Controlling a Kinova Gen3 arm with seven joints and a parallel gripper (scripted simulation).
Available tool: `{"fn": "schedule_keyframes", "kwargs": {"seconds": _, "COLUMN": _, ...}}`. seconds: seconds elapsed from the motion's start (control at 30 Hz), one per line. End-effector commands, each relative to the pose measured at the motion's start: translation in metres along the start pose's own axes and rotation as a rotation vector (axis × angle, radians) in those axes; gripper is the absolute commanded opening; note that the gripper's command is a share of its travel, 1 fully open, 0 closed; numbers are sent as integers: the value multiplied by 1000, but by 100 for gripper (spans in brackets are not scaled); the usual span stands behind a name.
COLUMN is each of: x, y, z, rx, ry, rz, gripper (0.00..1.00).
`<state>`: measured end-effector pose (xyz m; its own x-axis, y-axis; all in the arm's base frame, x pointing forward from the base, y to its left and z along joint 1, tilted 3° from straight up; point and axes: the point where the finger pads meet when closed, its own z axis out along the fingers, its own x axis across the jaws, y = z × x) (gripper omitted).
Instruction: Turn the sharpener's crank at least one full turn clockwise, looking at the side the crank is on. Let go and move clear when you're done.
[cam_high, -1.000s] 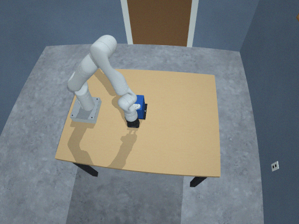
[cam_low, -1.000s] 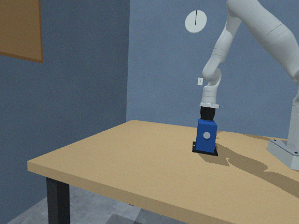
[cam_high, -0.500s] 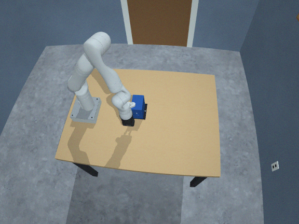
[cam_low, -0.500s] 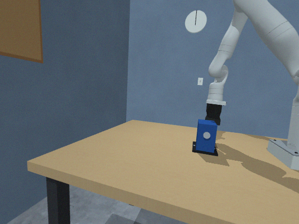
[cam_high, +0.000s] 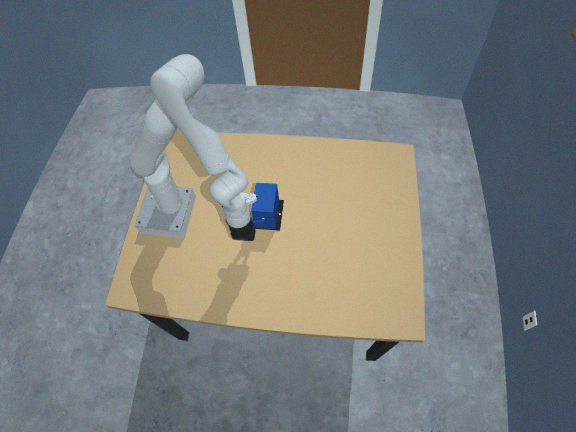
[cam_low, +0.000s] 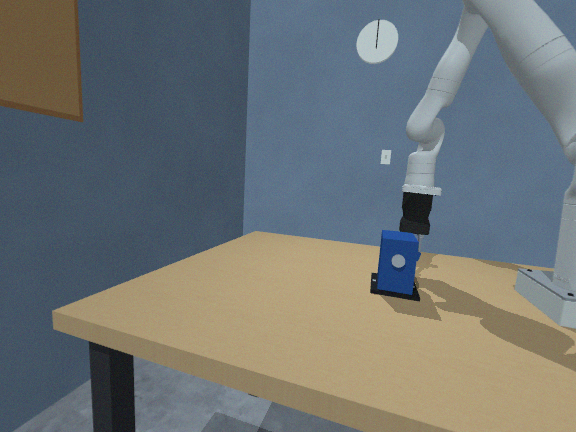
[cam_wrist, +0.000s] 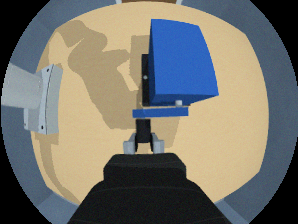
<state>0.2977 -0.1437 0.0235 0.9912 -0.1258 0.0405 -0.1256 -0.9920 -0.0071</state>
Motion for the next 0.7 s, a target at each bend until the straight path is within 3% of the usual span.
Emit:
{"fn": "schedule_keyframes", "kwargs": {"seconds": 0.0, "x": 0, "y": -1, "z": -4, "rx": -2, "ry": 3, "rz": -7, "gripper": 0}}
{"fn": "schedule_keyframes", "kwargs": {"seconds": 0.67, "x": -1, "y": -1, "z": -6, "rx": -2, "ry": 3, "rz": -7, "gripper": 0}}
